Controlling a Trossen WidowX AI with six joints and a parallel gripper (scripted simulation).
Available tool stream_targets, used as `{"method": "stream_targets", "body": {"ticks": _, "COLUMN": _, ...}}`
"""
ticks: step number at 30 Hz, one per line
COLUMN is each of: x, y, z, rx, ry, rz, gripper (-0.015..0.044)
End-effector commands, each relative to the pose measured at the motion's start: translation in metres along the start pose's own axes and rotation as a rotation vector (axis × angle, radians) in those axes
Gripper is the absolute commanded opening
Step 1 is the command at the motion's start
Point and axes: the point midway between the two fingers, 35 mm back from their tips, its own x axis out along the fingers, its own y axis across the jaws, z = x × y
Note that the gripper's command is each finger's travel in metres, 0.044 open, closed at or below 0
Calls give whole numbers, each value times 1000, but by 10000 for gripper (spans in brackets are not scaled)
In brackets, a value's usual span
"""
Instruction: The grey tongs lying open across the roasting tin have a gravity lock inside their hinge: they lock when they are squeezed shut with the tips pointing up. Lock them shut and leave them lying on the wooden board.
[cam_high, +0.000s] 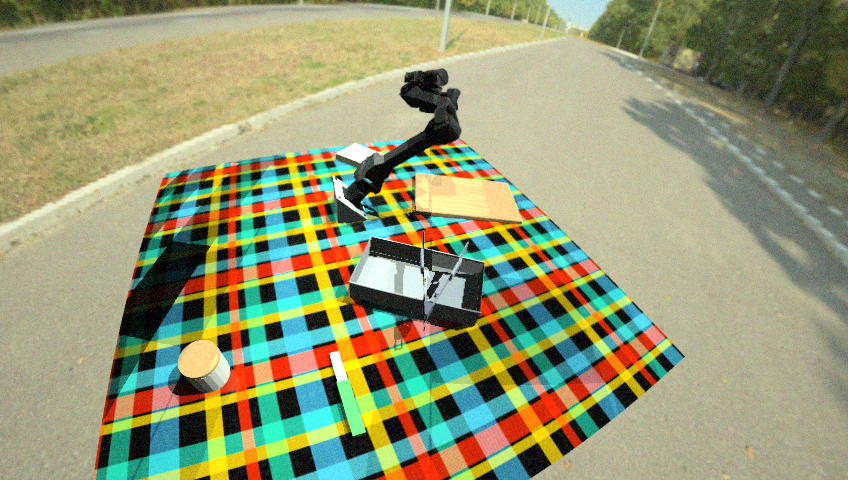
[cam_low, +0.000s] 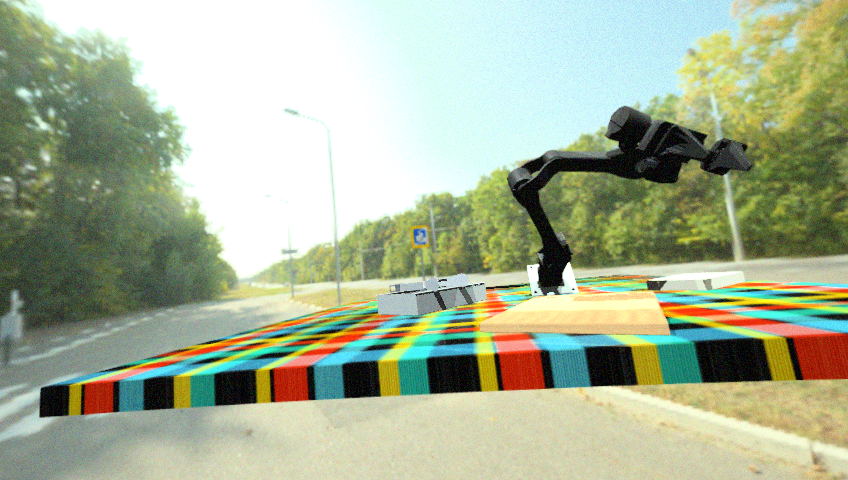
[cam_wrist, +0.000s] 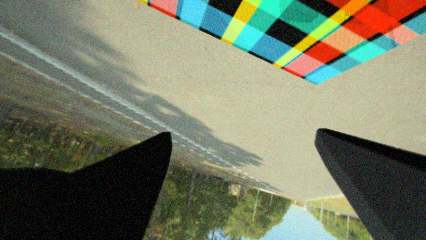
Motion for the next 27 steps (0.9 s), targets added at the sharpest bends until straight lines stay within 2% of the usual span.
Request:
{"method": "stream_targets", "body": {"ticks": 1, "x": 0, "y": 0, "z": 0, "rx": 0, "ry": 0, "rz": 0, "gripper": 426}}
{"method": "stream_targets", "body": {"ticks": 2, "x": -1, "y": -1, "z": -1, "rx": -6, "ry": 6, "rz": -5, "gripper": 440}}
{"method": "stream_targets", "body": {"ticks": 19, "x": -72, "y": -44, "z": -58, "rx": -214, "ry": 385, "rz": -234, "gripper": 440}}
{"method": "stream_targets", "body": {"ticks": 27, "x": -149, "y": -75, "z": -89, "rx": -367, "ry": 667, "rz": -399, "gripper": 440}}
